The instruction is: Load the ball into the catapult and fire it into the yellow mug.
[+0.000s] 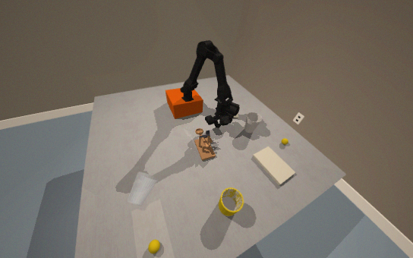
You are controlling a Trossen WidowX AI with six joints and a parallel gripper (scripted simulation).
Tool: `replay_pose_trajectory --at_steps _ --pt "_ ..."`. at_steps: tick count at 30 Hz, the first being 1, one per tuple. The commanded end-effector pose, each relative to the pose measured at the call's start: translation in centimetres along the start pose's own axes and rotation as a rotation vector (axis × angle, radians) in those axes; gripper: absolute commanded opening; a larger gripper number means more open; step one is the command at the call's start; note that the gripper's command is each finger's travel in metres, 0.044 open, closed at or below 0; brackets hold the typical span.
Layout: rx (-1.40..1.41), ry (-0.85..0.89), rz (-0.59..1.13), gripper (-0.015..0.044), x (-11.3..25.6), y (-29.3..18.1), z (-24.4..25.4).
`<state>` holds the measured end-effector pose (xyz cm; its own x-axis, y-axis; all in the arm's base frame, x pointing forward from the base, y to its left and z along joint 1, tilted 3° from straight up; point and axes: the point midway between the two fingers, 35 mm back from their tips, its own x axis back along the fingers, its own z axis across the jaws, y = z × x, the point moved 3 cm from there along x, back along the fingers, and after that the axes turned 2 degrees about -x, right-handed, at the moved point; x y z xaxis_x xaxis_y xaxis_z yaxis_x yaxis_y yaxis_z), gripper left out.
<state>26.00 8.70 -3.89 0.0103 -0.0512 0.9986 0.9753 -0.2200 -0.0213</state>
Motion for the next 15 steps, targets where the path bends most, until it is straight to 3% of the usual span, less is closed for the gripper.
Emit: replay_pose_trajectory --at_steps 1,4,15 --pt "-0.005 0.001 -0.001 0.0076 0.0 0.0 0.0" --pt "-0.005 0.001 -0.001 0.0000 0.9 0.2 0.2" --pt "-0.005 0.002 -0.003 0.0000 8.6 0.8 0.6"
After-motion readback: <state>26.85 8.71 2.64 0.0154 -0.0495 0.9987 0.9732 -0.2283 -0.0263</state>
